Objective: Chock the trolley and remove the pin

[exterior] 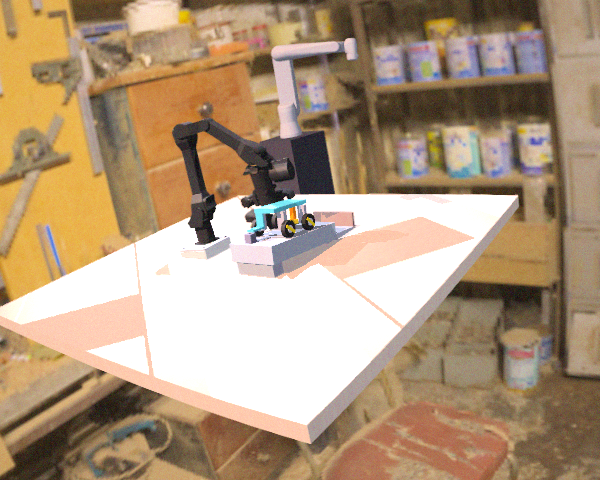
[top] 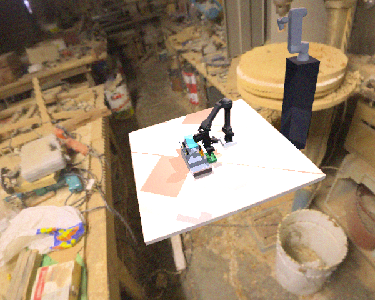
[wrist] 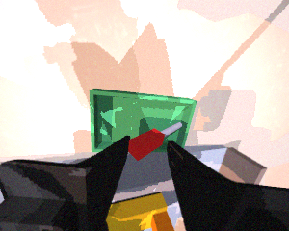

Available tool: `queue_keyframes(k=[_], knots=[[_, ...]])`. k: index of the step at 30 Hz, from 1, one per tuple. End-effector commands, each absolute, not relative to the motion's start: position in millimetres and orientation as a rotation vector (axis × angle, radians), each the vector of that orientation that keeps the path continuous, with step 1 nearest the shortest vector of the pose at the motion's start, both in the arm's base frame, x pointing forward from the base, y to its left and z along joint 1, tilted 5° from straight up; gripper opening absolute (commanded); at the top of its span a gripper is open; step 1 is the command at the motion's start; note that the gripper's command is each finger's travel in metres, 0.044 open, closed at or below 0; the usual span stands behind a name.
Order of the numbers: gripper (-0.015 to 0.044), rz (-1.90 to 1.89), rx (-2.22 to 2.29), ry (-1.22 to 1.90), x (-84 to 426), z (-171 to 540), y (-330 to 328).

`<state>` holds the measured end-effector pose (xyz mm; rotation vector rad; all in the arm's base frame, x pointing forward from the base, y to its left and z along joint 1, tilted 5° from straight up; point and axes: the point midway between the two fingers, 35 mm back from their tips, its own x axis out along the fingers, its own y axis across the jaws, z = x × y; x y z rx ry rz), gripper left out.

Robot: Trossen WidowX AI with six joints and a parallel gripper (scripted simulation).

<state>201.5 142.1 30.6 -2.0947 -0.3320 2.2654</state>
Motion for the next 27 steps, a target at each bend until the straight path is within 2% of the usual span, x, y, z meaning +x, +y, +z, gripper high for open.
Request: queue_keyframes(k=[1, 27], knots=[[0.019, 2.271, -2.089, -0.34, 200.3, 28.3, 140.3], [0.019, 2.272, -2.09, -0.339, 200.2, 20.0, 131.1]])
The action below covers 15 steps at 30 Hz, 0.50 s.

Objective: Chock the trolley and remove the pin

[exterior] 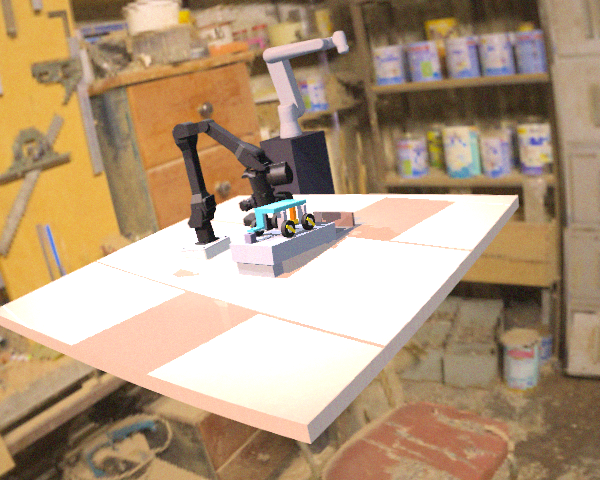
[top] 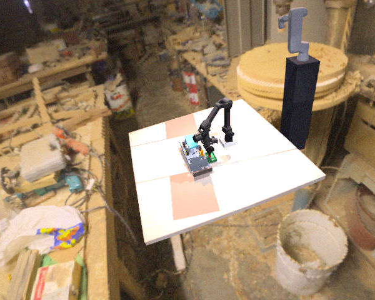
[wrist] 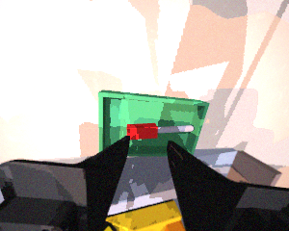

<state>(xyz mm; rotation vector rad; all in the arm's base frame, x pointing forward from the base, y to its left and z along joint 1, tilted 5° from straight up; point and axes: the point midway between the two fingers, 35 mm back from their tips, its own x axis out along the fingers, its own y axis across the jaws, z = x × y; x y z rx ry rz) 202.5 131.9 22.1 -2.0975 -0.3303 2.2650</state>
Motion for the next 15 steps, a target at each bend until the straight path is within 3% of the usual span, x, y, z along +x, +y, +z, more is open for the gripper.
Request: queue_keyframes(k=[1, 3, 9, 15], knots=[[0.019, 2.272, -2.09, -0.339, 200.1, 19.7, 130.8], [0.019, 2.272, -2.09, -0.339, 200.0, 19.2, 130.3], [0.034, 2.265, -2.098, -0.331, 202.3, 21.4, 131.3], [0.034, 2.265, -2.097, -0.331, 202.4, 22.5, 131.2]])
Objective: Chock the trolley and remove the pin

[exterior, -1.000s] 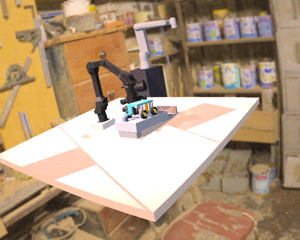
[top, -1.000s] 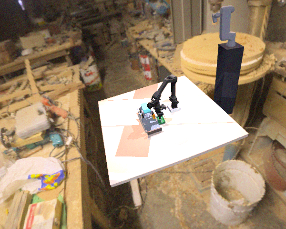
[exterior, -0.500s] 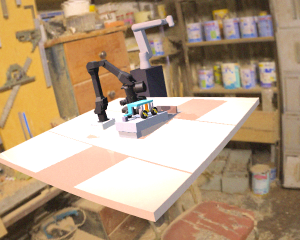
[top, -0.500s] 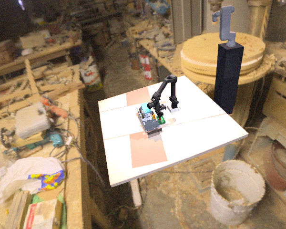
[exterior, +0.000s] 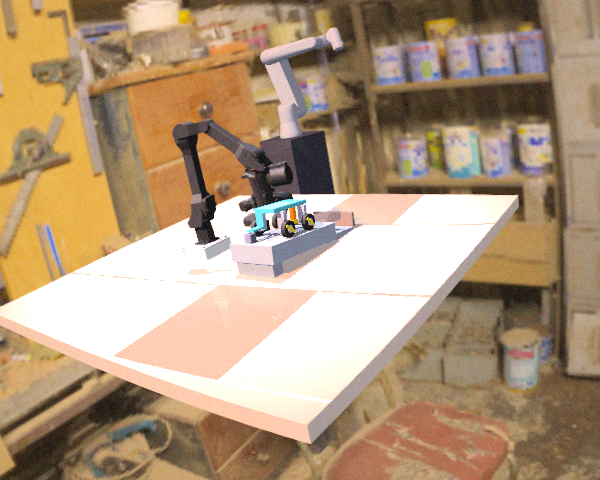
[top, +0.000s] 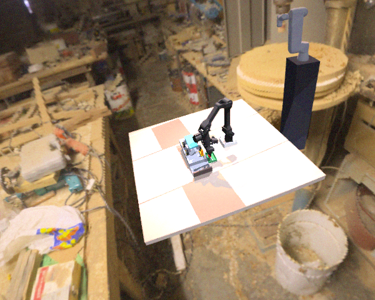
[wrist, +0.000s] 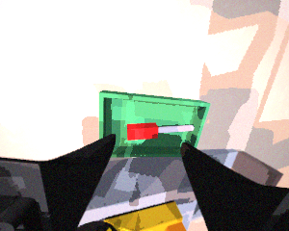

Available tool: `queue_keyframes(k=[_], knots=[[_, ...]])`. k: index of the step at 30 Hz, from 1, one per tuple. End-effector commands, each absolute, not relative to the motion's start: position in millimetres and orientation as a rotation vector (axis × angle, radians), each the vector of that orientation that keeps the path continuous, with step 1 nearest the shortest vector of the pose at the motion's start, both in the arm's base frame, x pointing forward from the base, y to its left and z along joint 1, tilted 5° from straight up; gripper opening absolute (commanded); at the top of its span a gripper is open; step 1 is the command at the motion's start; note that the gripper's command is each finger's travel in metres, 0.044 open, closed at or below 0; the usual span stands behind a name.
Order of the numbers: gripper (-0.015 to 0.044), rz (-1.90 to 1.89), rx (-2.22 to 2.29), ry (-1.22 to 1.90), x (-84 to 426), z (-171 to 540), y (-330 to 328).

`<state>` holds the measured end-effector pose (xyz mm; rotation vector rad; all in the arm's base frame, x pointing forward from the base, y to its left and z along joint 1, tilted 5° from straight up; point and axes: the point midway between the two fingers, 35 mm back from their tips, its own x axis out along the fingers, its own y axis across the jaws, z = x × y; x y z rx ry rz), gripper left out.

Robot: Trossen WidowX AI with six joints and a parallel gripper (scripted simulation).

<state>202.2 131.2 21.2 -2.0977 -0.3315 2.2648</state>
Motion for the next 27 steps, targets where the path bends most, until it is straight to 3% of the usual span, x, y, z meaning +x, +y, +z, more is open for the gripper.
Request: queue_keyframes(k=[1, 5, 9, 27], knots=[[0.034, 2.266, -2.096, -0.333, 202.4, 25.7, 131.1], [0.034, 2.272, -2.09, -0.338, 201.1, 43.0, 129.6], [0.044, 2.272, -2.09, -0.339, 200.8, 53.6, 128.6], [0.044, 2.272, -2.09, -0.338, 201.4, 104.4, 127.8]])
